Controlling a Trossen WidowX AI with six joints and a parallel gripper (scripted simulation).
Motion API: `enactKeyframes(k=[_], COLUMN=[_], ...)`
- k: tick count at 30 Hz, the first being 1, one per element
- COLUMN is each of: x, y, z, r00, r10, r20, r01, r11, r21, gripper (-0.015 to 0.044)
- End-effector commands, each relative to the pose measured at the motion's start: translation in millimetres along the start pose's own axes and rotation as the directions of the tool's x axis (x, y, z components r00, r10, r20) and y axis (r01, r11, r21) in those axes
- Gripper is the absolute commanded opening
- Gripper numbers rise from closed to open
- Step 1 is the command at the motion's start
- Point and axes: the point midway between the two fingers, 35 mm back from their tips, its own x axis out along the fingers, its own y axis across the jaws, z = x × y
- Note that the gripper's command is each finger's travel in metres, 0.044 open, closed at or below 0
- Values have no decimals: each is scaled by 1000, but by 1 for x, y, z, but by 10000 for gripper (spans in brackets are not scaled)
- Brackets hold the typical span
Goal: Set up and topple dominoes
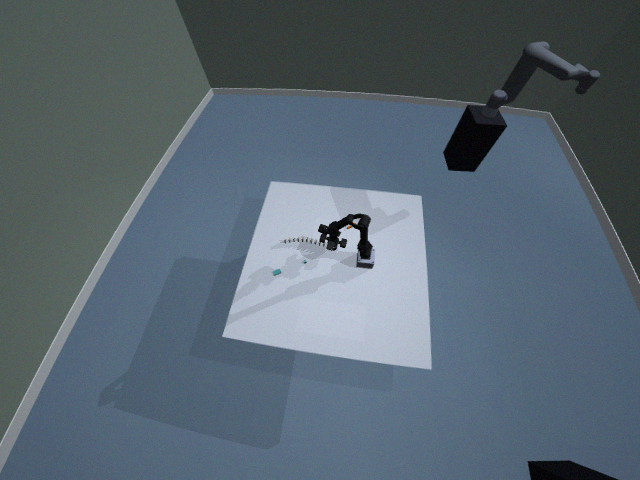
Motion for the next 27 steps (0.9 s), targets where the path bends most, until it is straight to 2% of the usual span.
enactKeyframes(k=[1,21,25,27], x=[5,4,-22,-34], y=[-2,-35,-55,-56], z=[0,0,9,6], r00=[1000,1000,997,999], r10=[5,2,-72,-46], r20=[-1,-1,21,13], r01=[-5,-2,73,47], r11=[1000,1000,997,999], r21=[-6,-6,-37,-26], gripper=[0,0,0,0])
